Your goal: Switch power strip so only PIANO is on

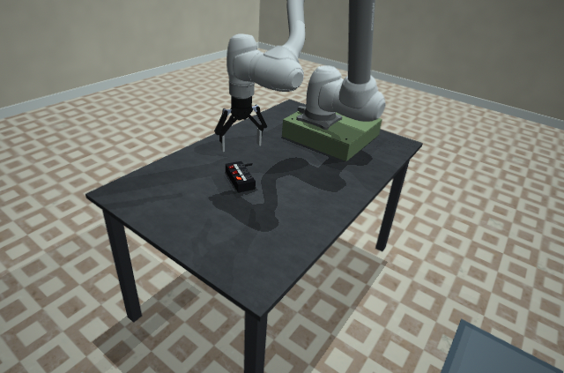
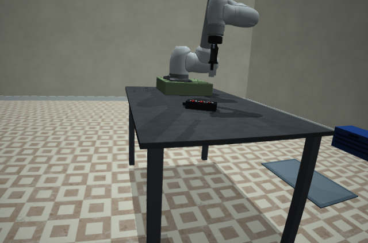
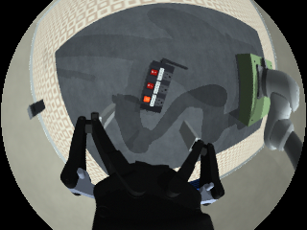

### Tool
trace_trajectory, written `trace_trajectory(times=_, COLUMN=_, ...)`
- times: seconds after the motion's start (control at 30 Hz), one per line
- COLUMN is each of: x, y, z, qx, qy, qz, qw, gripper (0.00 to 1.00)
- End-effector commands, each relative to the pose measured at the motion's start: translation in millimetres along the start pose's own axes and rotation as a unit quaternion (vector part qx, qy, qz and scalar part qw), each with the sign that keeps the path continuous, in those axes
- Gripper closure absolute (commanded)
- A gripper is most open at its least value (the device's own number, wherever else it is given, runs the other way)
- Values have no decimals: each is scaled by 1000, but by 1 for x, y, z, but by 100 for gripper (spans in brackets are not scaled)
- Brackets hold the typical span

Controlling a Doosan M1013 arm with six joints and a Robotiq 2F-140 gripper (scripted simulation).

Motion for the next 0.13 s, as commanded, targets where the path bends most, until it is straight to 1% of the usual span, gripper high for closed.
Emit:
trace_trajectory(times=0.0, x=1, y=0, z=-3, qx=0, qy=1, qz=3, qw=1000, gripper=0)
trace_trajectory(times=0.1, x=1, y=0, z=-3, qx=0, qy=1, qz=3, qw=1000, gripper=0)
Point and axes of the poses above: the point where the finger pads meet when closed, its own z axis out along the fingers, its own y axis across the jaws, x = y × z, the point moved 3 cm from there along -z, back along the fingers, and after that the axes turned 11 degrees about -z, right-handed, at the moved point
